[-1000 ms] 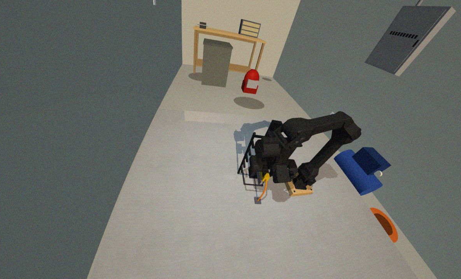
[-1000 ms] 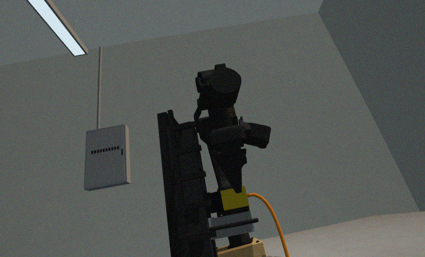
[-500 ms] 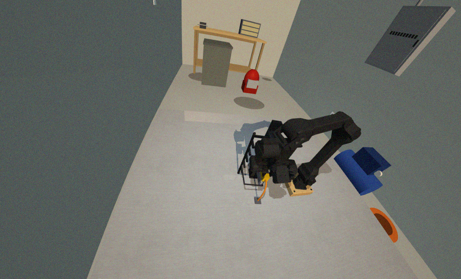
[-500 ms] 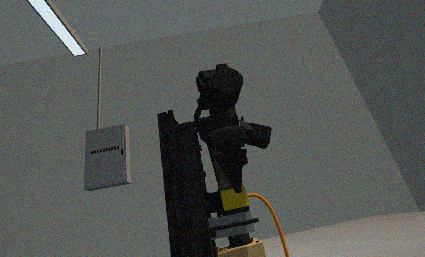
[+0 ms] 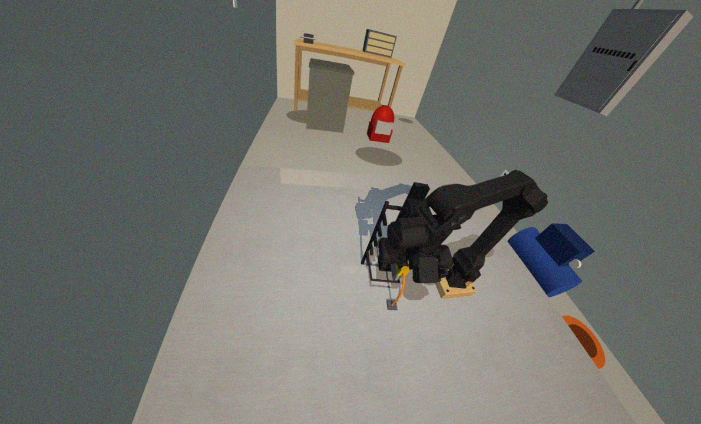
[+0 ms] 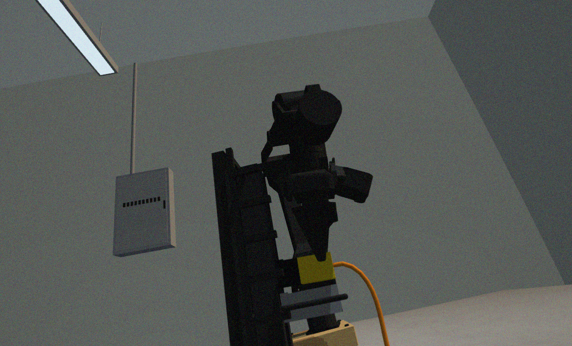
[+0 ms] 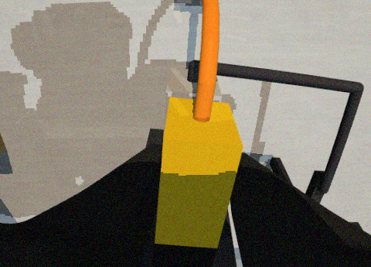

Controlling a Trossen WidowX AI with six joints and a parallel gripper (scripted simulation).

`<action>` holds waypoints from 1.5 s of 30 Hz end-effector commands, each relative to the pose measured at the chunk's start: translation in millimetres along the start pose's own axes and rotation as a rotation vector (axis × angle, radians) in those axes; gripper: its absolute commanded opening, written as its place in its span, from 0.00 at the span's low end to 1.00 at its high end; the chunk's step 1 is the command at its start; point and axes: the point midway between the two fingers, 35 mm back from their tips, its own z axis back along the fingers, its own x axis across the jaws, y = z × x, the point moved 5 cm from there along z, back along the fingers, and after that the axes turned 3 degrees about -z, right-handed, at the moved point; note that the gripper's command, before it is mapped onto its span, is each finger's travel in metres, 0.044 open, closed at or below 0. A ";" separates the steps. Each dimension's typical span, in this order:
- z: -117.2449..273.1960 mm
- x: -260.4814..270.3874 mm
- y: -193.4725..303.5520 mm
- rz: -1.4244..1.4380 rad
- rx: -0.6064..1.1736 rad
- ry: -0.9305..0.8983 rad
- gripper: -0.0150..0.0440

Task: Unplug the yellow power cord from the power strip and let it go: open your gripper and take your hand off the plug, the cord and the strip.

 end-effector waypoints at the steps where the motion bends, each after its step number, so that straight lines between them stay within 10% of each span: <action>1: 4.6 1.9 -25.3 0.027 -0.087 -0.005 0.25; 12: 7.5 5.9 -42.2 0.028 -0.090 -0.005 0.25; 29: 10.5 5.3 -48.9 0.029 -0.092 -0.004 1.00; 45: 22.8 10.4 -90.1 0.029 -0.096 -0.004 1.00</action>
